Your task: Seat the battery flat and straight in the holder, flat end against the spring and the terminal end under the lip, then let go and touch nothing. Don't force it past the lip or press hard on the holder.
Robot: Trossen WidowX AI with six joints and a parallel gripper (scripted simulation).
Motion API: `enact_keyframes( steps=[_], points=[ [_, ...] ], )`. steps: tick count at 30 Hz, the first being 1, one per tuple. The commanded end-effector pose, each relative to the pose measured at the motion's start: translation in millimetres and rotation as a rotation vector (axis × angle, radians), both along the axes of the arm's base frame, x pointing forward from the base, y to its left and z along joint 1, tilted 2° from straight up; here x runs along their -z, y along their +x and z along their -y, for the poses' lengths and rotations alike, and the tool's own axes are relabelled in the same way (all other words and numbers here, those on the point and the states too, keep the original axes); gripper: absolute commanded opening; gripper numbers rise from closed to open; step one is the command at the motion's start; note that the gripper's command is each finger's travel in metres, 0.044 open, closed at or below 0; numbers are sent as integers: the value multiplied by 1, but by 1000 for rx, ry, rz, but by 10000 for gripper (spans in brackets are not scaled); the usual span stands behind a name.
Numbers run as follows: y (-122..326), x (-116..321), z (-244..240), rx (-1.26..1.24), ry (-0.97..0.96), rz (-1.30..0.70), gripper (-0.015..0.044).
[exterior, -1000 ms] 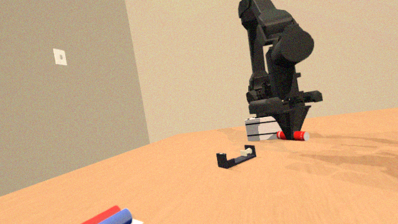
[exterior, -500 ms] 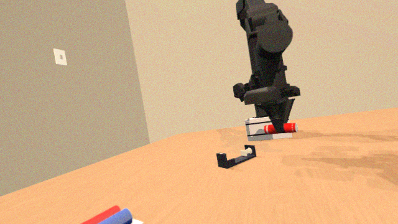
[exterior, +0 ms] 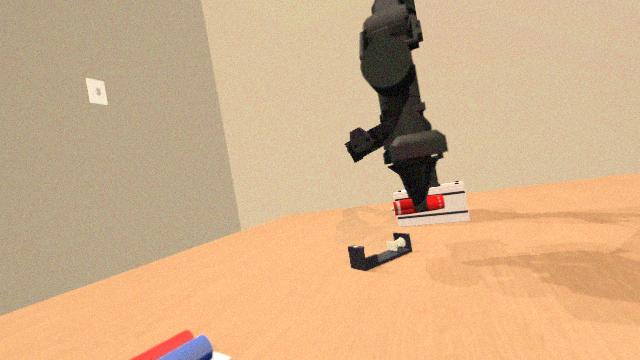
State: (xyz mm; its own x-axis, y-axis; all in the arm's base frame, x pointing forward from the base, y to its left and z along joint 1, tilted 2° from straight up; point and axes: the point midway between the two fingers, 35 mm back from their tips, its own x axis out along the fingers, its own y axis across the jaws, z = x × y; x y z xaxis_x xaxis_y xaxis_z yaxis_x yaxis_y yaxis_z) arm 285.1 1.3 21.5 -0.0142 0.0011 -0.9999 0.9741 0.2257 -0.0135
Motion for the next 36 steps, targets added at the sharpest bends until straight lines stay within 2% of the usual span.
enact_keyframes(
  steps=[1,18,25,36],
  points=[
    [4,-3,13,-158,-3,0,65],
    [8,-13,64,-759,4,4,65],
    [8,-11,64,-764,-1,10,65],
    [11,13,67,-764,-119,92,65]
  ],
)
